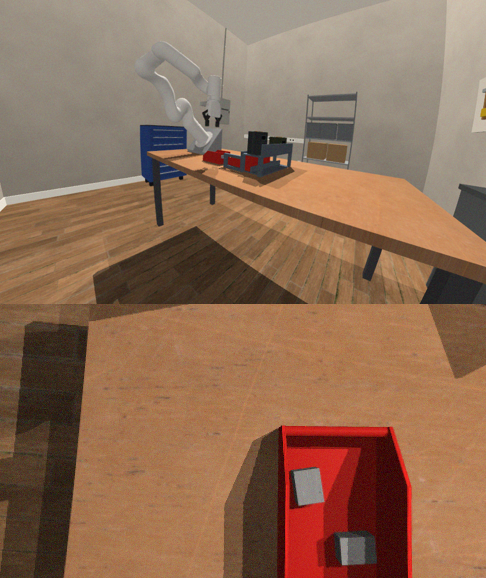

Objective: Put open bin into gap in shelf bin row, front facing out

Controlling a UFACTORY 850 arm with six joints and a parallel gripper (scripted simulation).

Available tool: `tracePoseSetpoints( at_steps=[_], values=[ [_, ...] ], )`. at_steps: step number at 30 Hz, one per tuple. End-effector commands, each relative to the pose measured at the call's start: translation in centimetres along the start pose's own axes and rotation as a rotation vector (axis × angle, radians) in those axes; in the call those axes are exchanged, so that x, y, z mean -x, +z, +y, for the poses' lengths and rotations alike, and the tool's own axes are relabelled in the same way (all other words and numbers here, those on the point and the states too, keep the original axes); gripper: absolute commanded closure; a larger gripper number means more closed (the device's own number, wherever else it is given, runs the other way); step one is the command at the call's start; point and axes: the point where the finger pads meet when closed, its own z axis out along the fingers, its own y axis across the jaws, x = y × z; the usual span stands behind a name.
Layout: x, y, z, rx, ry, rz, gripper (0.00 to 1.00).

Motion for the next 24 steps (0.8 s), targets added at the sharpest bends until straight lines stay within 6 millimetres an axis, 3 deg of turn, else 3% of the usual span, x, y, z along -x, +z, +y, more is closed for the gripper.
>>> tracePoseSetpoints(
  at_steps=[1,24],
  values=[
    [0.05,-0.08,-0.01,0.000,0.001,-0.001,0.00],
    [0.04,-0.32,-0.01,0.000,0.001,-0.001,0.00]
  ],
)
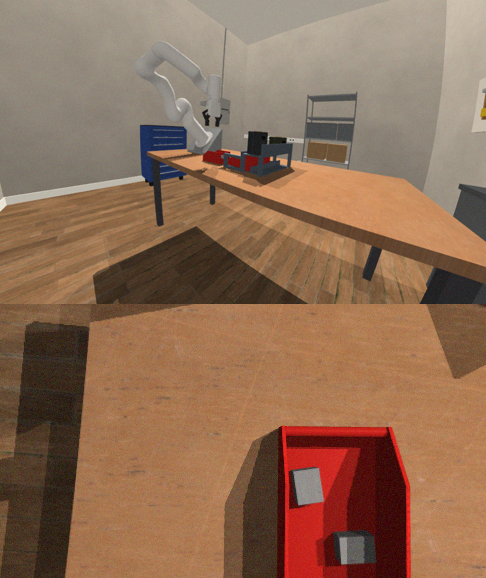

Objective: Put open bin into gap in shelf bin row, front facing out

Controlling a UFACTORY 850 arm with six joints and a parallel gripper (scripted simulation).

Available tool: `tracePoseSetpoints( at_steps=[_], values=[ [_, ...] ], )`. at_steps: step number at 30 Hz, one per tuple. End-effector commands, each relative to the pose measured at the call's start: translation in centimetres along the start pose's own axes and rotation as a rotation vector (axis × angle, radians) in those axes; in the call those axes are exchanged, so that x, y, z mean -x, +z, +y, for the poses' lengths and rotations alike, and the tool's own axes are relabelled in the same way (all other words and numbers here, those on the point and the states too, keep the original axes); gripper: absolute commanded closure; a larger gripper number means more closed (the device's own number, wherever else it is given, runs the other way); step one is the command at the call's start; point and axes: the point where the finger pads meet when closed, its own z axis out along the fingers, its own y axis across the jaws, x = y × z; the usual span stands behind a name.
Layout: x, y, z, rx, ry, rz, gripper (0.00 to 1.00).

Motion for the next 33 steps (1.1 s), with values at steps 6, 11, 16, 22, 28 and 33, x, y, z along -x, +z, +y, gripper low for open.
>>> tracePoseSetpoints(
  at_steps=[6,11,16,22,28,33],
  values=[
    [0.0,-0.2,0.0,0.000,0.001,-0.001,0.00],
    [0.0,-0.2,0.0,0.000,0.001,-0.001,0.00],
    [0.0,-0.2,0.0,0.000,0.001,-0.001,0.00],
    [0.1,5.3,0.0,0.000,0.001,-0.001,0.00],
    [0.1,5.3,0.0,0.000,0.001,-0.001,0.00],
    [0.1,5.3,0.0,0.000,0.001,-0.001,0.00]
  ],
)
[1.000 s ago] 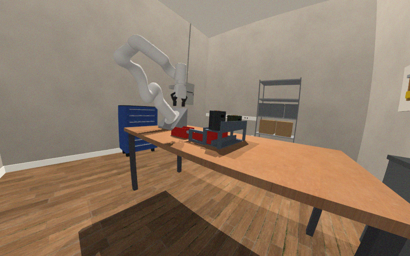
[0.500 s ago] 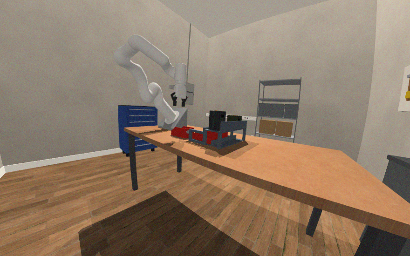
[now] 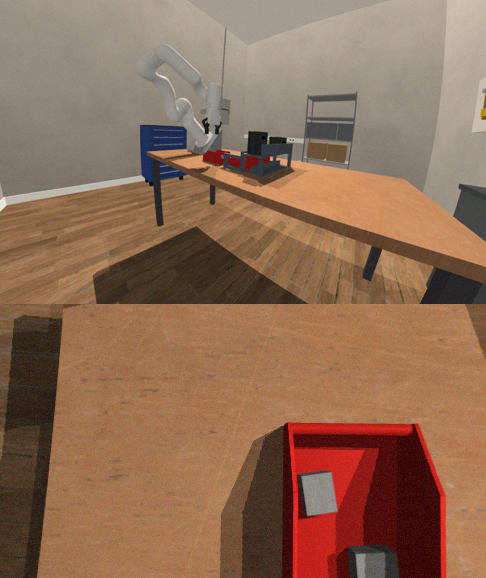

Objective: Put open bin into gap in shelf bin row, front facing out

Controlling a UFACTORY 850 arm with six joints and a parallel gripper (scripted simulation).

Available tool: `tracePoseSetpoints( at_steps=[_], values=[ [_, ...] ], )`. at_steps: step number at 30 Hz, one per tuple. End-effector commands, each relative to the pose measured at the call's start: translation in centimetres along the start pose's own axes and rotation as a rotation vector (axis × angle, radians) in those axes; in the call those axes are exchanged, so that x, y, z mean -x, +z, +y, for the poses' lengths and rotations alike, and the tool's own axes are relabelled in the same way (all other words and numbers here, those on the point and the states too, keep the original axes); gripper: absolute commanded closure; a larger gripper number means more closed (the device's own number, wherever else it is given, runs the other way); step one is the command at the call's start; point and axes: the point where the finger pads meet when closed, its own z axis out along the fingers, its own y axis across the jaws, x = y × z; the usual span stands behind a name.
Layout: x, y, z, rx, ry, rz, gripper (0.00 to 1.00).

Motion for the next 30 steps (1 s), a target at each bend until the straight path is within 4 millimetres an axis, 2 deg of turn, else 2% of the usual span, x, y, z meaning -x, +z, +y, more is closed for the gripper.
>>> tracePoseSetpoints(
  at_steps=[1,5,17,22,30],
  values=[
    [0.1,0.9,0.0,0.000,0.001,-0.001,0.00],
    [0.1,4.4,0.0,0.000,0.001,-0.001,0.00],
    [0.1,4.4,0.0,0.000,0.001,-0.001,0.00],
    [0.1,3.5,0.0,0.000,0.001,-0.001,0.00],
    [0.1,3.5,0.0,0.000,0.001,-0.001,0.00]
  ],
)
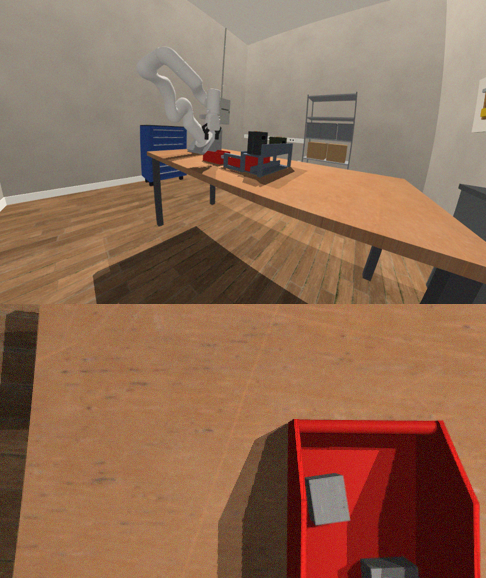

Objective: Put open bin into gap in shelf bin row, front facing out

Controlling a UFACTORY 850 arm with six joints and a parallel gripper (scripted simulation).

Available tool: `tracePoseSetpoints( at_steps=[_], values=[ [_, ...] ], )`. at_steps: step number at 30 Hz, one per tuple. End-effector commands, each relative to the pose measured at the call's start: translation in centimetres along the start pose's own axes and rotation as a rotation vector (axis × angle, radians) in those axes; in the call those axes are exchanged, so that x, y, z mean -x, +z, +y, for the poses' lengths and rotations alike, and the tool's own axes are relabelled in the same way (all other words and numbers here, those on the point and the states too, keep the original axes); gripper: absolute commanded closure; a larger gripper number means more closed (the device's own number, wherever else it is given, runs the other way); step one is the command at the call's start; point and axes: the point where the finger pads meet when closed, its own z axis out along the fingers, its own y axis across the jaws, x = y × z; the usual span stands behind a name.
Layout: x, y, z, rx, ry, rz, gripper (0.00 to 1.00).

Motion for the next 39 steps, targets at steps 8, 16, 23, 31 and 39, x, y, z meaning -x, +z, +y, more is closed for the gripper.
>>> tracePoseSetpoints(
  at_steps=[8,16,23,31,39],
  values=[
    [0.05,-0.49,-0.01,0.000,0.000,-0.001,0.00],
    [0.05,-0.60,-0.01,0.000,0.000,-0.001,0.00],
    [0.05,-0.70,0.00,0.000,0.000,-0.001,0.00],
    [0.05,-0.86,0.00,0.000,0.000,-0.001,0.00],
    [0.05,-0.88,0.00,0.000,0.000,-0.001,0.00]
  ],
)
